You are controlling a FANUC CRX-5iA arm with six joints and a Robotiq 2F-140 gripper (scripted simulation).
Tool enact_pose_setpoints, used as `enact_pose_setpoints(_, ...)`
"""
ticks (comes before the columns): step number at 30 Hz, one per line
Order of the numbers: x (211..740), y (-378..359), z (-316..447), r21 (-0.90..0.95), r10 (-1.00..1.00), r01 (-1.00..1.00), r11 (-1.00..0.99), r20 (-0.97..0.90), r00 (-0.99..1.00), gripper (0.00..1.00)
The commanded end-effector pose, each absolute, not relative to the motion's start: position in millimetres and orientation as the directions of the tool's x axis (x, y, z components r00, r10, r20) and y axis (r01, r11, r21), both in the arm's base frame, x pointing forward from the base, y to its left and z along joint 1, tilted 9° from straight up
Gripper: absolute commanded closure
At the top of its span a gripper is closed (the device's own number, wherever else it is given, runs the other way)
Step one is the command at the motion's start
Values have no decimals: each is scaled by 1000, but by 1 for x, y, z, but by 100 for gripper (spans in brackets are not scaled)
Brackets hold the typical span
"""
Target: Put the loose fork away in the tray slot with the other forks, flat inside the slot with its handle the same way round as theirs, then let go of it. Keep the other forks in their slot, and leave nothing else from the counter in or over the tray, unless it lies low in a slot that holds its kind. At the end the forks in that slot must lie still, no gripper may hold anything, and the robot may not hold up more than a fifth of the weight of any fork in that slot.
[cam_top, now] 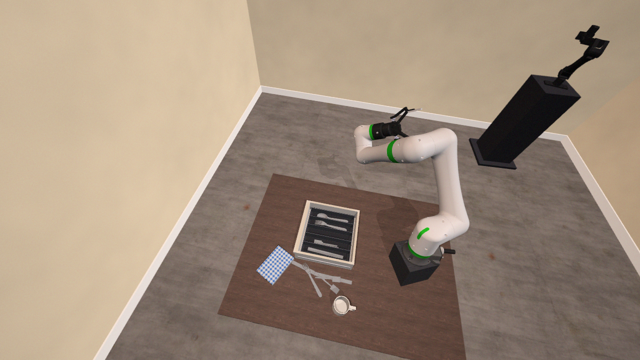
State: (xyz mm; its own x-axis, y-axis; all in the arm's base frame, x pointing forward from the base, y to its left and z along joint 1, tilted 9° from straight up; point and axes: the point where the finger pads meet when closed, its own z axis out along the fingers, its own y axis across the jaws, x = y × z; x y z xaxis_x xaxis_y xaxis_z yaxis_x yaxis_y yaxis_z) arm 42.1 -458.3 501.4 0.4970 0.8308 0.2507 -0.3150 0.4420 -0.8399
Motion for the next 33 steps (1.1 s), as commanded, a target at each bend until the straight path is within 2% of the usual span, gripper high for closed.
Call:
enact_pose_setpoints(1, 42, -458, 502, -840, 831, -315, 442, 250, 497, 0)
enact_pose_setpoints(21, 44, -459, 499, -839, 831, -306, 450, 268, 487, 0)
enact_pose_setpoints(25, 54, -464, 487, -826, 827, -257, 502, 371, 424, 0)
enact_pose_setpoints(29, 83, -474, 452, -763, 780, -189, 619, 566, 268, 0)
enact_pose_setpoints(33, 109, -478, 424, -716, 739, -181, 674, 647, 191, 0)
